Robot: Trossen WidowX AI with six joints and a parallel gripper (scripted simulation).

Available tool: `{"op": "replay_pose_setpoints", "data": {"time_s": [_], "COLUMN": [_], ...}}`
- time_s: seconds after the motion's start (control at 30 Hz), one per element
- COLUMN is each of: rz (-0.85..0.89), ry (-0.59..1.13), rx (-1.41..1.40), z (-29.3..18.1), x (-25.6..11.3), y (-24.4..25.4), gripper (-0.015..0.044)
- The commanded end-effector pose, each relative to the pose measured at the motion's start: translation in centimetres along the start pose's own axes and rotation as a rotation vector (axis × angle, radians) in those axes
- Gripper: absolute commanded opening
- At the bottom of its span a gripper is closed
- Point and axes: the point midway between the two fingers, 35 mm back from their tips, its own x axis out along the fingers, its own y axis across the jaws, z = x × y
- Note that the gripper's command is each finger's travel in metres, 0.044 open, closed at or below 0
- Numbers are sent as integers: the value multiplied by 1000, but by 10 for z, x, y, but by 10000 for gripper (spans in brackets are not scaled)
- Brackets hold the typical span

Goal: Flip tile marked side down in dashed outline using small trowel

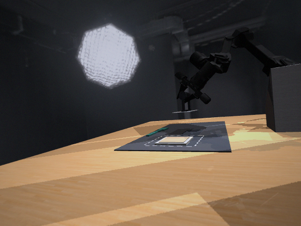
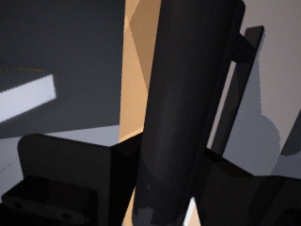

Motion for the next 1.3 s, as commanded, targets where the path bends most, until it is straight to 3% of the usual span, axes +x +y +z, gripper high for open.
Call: {"op": "replay_pose_setpoints", "data": {"time_s": [0.0, 0.73, 1.27], "rz": [0, -187, -228], "ry": [0, 264, 569], "rx": [0, -453, -711], "z": [0, 45, 101], "x": [0, 57, 69], "y": [0, -9, -28], "gripper": [0, 0, 0]}}
